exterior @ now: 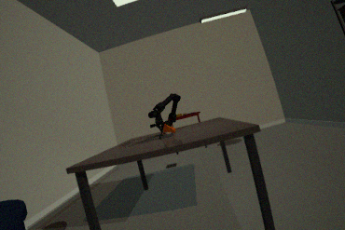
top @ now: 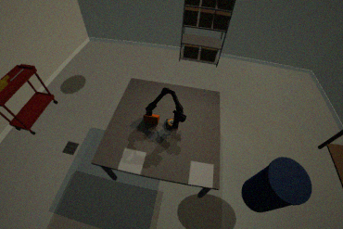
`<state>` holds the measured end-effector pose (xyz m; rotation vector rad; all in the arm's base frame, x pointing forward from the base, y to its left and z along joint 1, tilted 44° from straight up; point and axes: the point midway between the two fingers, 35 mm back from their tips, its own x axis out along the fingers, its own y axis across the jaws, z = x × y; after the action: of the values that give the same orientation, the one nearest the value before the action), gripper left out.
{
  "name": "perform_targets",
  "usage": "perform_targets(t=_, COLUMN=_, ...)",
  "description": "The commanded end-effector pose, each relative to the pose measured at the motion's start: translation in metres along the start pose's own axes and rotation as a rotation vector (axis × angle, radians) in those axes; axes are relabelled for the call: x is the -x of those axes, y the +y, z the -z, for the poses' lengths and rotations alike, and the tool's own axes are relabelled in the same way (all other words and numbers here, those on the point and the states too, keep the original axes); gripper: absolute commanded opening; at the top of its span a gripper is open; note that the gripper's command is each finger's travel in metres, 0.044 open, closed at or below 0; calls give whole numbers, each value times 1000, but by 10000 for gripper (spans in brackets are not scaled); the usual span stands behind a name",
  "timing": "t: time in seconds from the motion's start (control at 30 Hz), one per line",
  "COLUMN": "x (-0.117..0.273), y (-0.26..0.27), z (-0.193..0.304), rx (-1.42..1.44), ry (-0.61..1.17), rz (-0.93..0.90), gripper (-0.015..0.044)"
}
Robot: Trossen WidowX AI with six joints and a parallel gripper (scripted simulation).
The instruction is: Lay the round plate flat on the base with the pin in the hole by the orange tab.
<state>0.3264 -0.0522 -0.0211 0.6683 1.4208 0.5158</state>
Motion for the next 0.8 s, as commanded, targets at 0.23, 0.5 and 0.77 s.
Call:
perform_targets(t=0.23, x=-1, y=-13, z=11, rx=0, ry=11, rz=4, gripper=0)
perform_targets(t=0.5, x=0, y=-18, z=16, rx=0, ry=11, rz=4, gripper=0)
perform_targets(t=0.77, x=0, y=-21, z=20, rx=0, ry=11, rz=5, gripper=0)
